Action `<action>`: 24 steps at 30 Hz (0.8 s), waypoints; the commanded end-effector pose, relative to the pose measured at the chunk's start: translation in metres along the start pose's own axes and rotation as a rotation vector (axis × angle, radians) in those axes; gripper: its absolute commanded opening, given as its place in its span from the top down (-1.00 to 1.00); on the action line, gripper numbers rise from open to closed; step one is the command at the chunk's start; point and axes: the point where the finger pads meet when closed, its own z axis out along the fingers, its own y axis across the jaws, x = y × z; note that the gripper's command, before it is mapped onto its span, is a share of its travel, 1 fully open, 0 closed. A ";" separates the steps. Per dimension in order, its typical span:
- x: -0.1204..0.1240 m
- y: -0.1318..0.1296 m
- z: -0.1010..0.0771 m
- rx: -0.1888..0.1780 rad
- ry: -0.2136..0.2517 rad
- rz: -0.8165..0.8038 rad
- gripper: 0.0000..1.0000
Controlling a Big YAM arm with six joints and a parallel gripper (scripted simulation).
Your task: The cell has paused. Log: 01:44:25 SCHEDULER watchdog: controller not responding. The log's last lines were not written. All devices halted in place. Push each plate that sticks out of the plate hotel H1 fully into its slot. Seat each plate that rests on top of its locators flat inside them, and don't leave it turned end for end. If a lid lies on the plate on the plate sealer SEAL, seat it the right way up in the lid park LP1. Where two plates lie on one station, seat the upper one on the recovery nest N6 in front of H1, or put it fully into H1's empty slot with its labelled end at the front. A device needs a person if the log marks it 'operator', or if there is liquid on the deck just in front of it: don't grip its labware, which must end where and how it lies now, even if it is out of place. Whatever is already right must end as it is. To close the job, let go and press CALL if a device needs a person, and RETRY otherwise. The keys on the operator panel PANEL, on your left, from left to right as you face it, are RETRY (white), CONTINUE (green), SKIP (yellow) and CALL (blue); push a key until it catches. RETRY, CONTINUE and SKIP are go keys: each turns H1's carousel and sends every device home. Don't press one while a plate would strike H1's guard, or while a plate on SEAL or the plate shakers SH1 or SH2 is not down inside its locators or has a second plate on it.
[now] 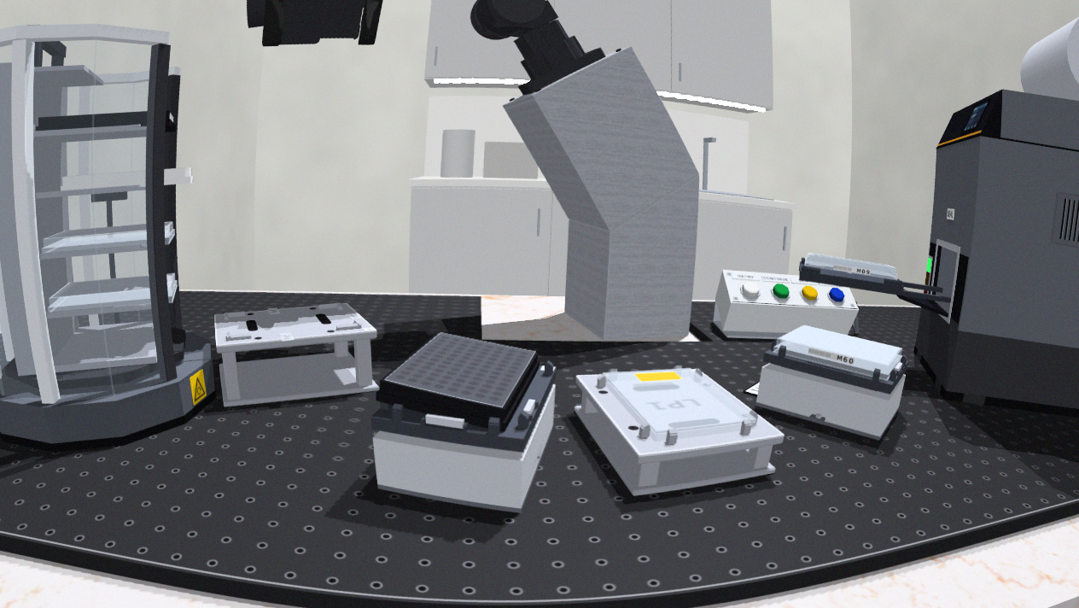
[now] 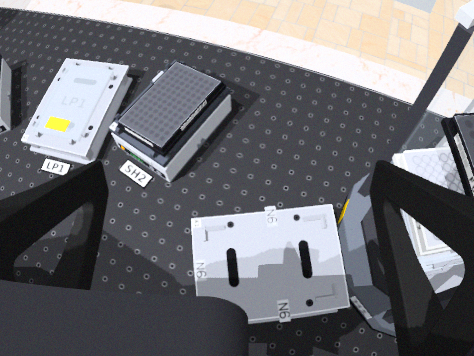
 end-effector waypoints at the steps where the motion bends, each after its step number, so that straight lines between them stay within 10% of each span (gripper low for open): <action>1: -0.001 -0.002 -0.001 0.003 0.000 -0.006 -1.00; 17: -0.001 -0.002 -0.001 0.003 0.000 -0.006 -1.00; 24: 0.007 0.018 0.035 -0.126 0.081 0.130 -1.00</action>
